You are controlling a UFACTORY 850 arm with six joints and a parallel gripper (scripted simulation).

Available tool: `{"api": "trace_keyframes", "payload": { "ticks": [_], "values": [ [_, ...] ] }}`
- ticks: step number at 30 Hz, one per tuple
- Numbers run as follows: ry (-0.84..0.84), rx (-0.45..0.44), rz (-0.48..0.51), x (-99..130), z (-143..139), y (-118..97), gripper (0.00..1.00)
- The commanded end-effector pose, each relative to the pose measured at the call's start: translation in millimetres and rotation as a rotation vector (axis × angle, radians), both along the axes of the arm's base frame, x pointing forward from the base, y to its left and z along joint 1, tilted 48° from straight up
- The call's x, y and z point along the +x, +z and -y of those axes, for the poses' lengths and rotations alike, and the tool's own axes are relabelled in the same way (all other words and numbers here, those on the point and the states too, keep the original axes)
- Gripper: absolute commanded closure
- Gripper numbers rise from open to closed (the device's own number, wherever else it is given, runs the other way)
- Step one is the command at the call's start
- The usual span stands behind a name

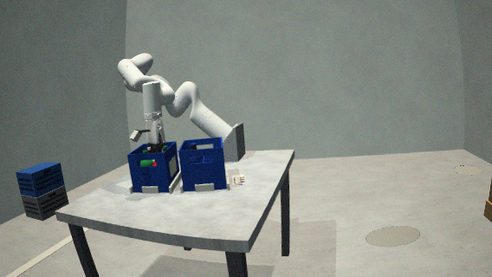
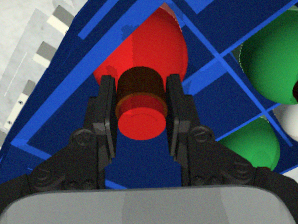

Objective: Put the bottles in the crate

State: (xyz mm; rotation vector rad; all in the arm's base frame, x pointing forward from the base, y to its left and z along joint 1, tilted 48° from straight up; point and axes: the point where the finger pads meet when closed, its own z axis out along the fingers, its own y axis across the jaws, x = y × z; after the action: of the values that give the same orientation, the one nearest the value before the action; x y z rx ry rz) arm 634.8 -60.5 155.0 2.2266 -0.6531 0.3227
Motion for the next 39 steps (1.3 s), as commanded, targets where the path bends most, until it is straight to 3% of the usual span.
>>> {"api": "trace_keyframes", "payload": {
  "ticks": [1,28,39],
  "values": [
    [0.001,0.000,0.002,1,-1,1,1.00],
    [0.001,0.000,0.002,1,-1,1,1.00],
    [0.001,0.001,0.002,0,-14,13,1.00]
  ]
}}
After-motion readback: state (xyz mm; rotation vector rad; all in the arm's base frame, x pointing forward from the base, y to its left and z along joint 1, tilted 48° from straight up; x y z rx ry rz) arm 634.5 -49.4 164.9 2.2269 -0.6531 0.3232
